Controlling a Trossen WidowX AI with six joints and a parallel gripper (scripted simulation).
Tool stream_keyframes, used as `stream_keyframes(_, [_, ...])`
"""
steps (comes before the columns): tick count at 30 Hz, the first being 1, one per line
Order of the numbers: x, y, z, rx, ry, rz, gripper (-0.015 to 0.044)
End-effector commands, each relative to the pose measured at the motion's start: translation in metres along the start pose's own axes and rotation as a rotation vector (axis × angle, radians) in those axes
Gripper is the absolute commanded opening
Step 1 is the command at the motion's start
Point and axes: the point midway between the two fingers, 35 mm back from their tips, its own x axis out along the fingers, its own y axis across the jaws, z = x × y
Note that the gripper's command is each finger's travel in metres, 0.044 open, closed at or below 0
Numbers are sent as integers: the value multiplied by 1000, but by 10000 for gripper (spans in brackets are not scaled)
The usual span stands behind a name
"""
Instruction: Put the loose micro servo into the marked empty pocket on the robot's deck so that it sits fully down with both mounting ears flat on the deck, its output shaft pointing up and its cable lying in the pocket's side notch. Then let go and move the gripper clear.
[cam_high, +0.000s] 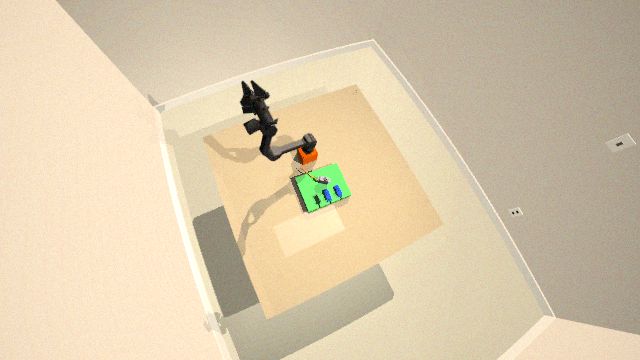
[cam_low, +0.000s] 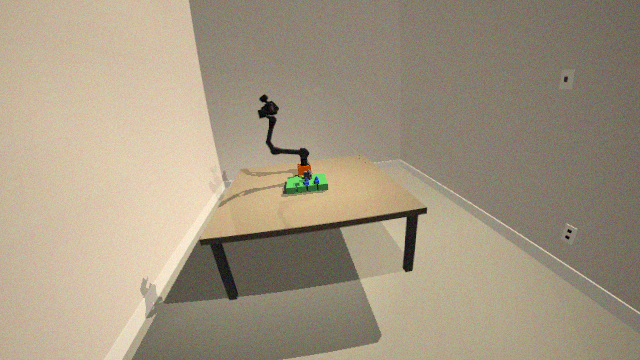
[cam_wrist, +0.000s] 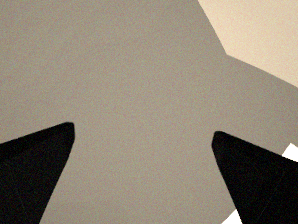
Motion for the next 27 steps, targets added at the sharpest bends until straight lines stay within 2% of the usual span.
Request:
stream_keyframes(1, [0,0,-1,2,4,-1,426])
stream_keyframes(2, [1,1,-3,8,9,1,440])
stream_keyframes(27, [15,31,-86,195,266,-13,440])
